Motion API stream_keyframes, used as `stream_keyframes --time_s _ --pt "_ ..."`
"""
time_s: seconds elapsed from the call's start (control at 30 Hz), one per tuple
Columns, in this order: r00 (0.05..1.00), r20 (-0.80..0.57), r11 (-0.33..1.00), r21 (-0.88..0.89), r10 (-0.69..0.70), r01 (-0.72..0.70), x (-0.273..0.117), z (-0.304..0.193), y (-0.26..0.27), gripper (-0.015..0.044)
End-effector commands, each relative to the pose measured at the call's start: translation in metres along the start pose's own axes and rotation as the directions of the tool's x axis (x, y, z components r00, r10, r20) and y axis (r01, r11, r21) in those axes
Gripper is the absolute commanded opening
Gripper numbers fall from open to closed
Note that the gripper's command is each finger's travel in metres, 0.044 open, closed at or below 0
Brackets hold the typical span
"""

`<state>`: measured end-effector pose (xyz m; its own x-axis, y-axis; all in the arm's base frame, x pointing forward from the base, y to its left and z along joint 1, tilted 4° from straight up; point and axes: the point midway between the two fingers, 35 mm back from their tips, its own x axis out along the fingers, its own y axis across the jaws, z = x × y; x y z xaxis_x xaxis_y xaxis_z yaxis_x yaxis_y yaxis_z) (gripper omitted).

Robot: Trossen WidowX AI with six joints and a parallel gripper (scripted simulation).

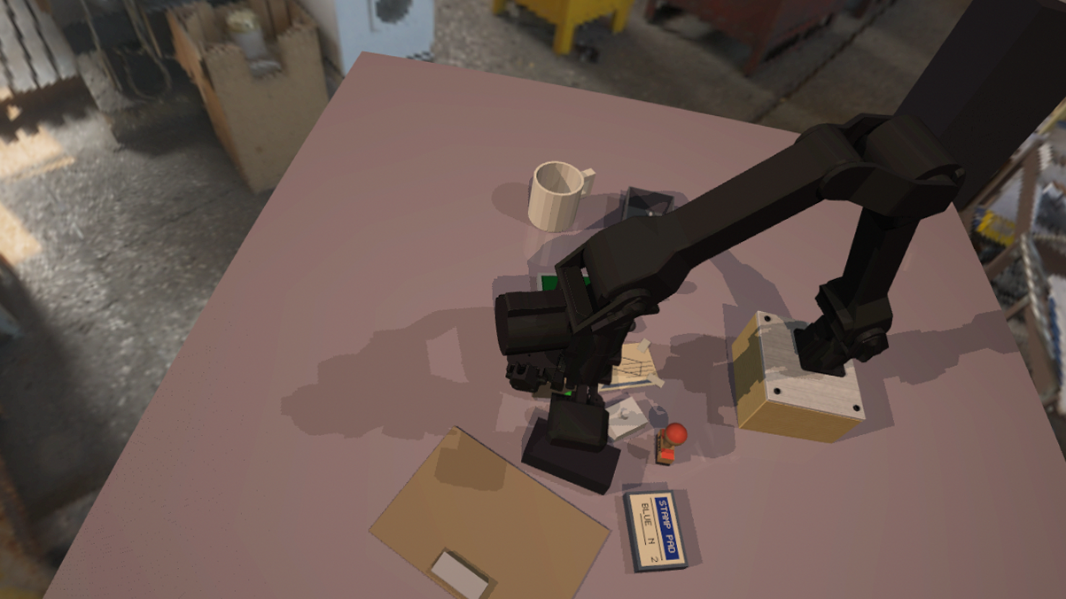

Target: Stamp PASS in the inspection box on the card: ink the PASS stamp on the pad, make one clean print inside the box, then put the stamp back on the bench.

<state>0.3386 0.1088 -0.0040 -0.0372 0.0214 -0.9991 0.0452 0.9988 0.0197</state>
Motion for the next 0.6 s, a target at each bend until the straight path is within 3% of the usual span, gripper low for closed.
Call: stream_keyframes --time_s 0.0,0.57 --pt "1.0 -0.003 1.0 -0.002 -0.007 0.007 0.007 -0.001 -0.001 0.0228" --pt "1.0 -0.003 1.0 -0.002 -0.007 0.007 0.035 -0.004 -0.002 0.0228"
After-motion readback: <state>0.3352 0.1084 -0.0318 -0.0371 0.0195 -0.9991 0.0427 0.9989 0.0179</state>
